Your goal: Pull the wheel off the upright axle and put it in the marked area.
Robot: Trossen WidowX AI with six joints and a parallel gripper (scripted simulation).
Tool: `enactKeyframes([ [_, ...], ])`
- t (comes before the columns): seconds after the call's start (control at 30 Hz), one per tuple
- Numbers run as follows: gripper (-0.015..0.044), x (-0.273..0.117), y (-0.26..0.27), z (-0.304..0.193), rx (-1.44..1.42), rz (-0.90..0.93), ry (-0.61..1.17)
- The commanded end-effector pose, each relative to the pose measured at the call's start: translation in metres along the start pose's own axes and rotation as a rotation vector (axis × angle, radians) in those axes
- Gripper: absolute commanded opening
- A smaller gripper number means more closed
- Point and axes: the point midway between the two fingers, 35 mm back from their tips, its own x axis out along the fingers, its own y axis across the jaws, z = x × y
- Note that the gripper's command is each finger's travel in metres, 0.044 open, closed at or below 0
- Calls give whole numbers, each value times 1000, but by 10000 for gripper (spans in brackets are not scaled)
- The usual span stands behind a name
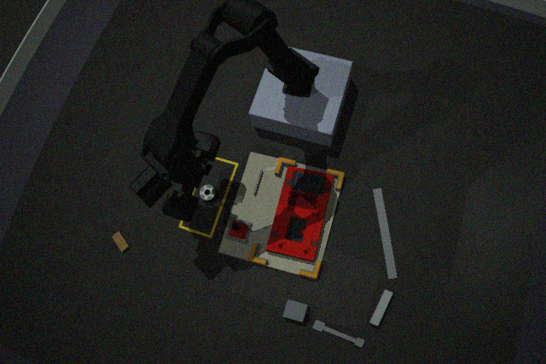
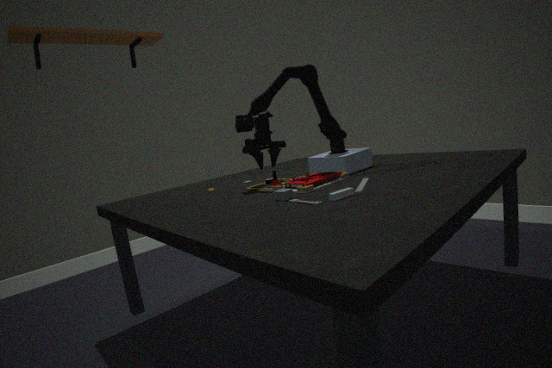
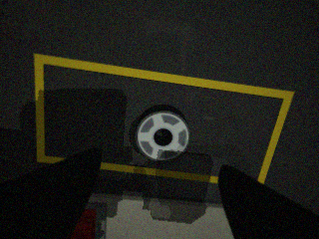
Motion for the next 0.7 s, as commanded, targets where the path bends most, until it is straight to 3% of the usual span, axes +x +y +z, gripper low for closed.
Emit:
enactKeyframes([
  [0.0,326,-1,-1,-1,0,0,0],
  [0.17,440,-32,-40,-17,-3,-4,5],
  [0.33,440,-53,-81,-35,-6,-9,10],
  [0.67,440,-54,-82,-36,-6,-9,11],
])
